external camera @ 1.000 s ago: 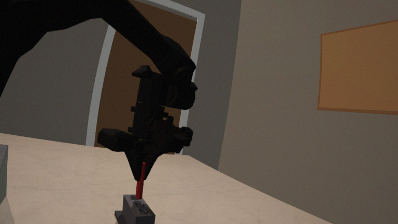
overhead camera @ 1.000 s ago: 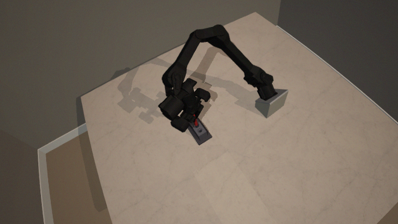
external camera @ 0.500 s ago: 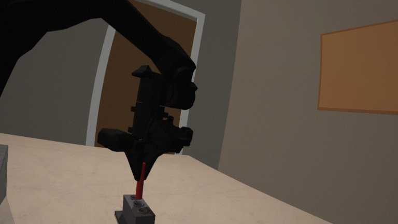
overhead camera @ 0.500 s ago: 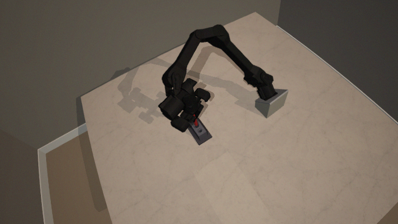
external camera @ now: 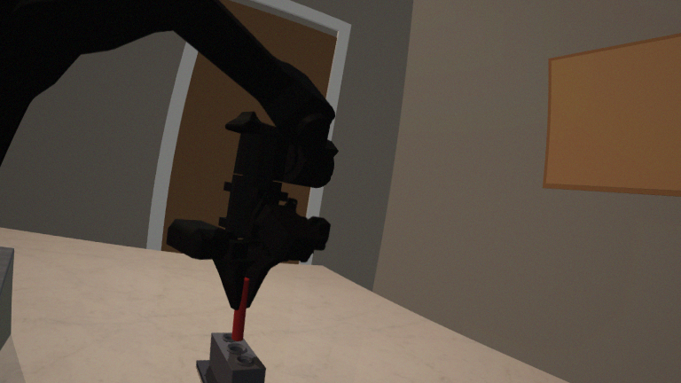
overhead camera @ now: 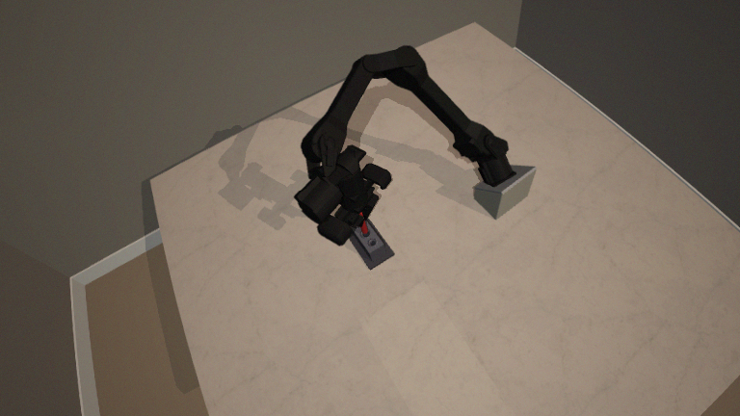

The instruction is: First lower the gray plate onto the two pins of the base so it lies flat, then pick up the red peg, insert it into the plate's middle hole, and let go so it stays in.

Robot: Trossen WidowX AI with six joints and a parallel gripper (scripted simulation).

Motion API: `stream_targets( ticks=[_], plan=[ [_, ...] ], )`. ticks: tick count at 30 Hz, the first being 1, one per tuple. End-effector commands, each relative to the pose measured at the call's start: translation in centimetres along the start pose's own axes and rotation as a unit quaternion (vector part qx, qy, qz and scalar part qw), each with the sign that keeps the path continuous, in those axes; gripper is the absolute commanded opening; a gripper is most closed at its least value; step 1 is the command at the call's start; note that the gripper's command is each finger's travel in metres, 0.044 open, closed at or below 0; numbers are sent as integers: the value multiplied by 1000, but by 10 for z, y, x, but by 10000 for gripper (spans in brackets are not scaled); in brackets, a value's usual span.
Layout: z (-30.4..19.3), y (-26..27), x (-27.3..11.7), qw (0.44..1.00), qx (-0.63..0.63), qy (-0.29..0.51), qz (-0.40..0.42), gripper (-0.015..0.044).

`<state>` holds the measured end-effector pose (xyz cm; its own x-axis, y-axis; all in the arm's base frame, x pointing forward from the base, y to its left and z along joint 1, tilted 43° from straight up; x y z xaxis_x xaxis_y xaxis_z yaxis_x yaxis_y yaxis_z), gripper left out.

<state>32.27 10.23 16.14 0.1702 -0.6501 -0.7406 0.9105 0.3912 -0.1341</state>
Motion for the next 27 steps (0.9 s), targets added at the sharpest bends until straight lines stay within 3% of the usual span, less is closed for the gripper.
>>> stream_targets(
  ticks=[1,27],
  plan=[
    [1,0,0,1000,-4,-3,0,0],
    [2,0,0,1000,0,0,0,0]
  ],
)
Point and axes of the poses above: the point midway between the two fingers, 35 mm back from their tips, its own x axis out along the fingers, its own y axis across the jaws, z = x × y, the point moved 6 cm from there along -x, back along the fingers, and after that the axes turned 9 degrees about x, right-handed, at the moved point
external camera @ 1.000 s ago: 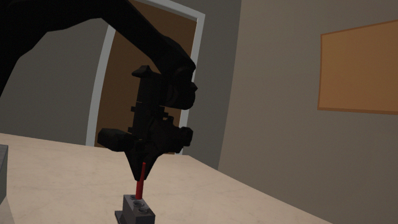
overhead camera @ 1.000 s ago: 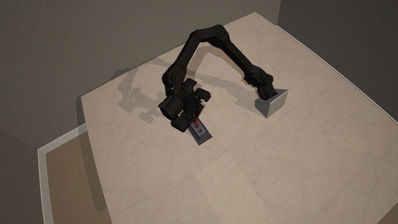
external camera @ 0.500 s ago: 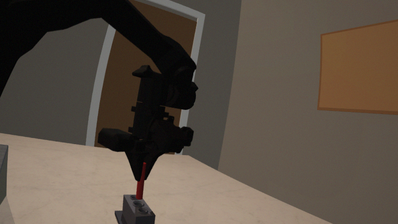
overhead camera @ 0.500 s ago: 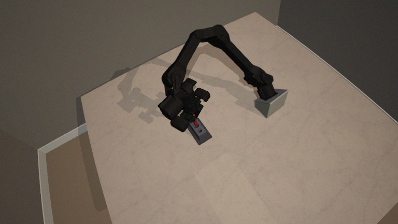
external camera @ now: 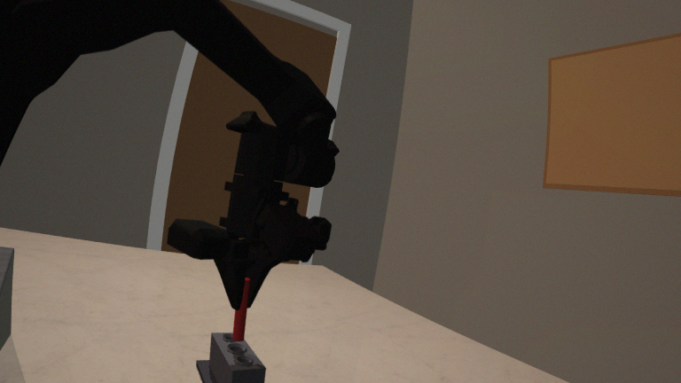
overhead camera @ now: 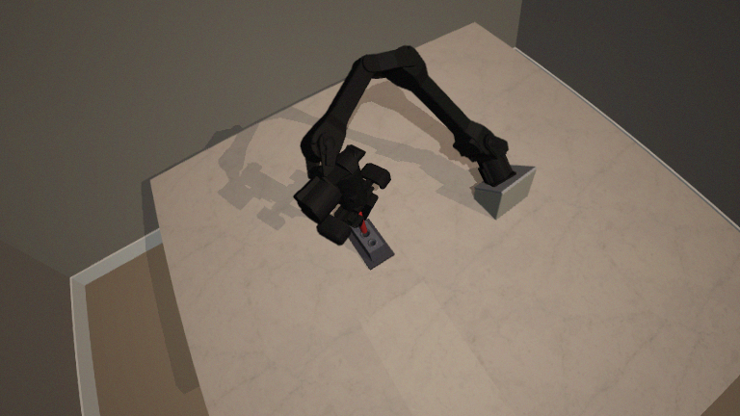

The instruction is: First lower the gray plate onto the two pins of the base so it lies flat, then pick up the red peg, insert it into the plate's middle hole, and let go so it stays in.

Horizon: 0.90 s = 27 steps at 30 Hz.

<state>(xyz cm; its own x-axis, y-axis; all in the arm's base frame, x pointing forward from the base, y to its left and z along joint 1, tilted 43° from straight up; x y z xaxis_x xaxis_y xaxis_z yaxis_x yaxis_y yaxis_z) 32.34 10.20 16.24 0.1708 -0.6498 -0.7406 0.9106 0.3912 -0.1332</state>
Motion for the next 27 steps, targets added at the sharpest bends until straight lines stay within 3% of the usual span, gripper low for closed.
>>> stream_targets(
  ticks=[1,27],
  plan=[
    [2,0,0,1000,0,0,0,0],
    [1,-2,18,1000,-4,-3,-1,0]
  ],
)
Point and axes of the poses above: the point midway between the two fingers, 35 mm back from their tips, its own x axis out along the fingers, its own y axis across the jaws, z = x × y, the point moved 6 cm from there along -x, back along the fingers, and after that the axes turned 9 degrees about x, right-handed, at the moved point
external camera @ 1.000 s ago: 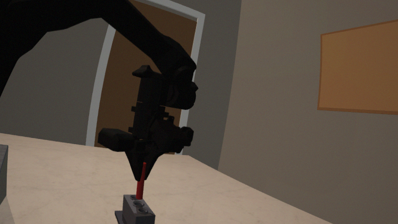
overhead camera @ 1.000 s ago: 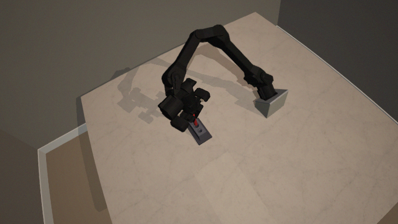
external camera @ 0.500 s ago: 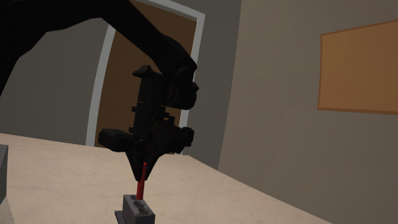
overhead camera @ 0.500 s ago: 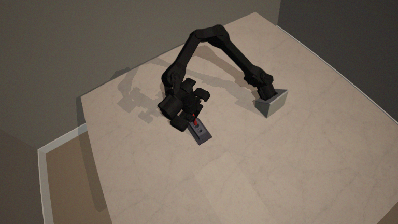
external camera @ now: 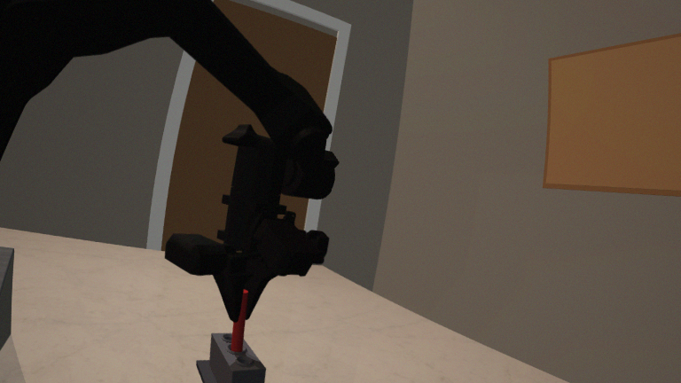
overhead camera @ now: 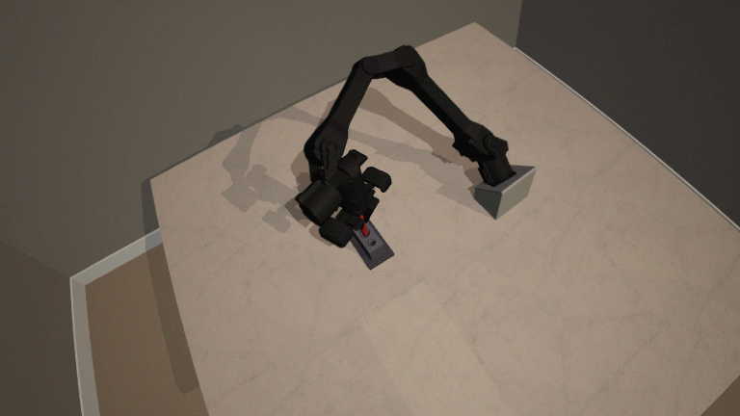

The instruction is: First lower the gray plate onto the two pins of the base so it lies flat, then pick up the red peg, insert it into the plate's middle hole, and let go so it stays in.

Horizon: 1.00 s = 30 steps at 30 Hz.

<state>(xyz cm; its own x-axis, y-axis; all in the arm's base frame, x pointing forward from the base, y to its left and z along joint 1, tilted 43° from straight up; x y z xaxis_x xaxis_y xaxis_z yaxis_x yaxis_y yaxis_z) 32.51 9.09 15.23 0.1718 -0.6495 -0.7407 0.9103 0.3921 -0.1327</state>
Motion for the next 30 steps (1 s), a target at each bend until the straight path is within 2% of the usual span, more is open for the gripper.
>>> stream_targets(
  ticks=[1,30],
  plan=[
    [0,-1,3,1000,-4,-3,-1,0],
    [0,1,2,1000,3,0,0,0]
  ],
)
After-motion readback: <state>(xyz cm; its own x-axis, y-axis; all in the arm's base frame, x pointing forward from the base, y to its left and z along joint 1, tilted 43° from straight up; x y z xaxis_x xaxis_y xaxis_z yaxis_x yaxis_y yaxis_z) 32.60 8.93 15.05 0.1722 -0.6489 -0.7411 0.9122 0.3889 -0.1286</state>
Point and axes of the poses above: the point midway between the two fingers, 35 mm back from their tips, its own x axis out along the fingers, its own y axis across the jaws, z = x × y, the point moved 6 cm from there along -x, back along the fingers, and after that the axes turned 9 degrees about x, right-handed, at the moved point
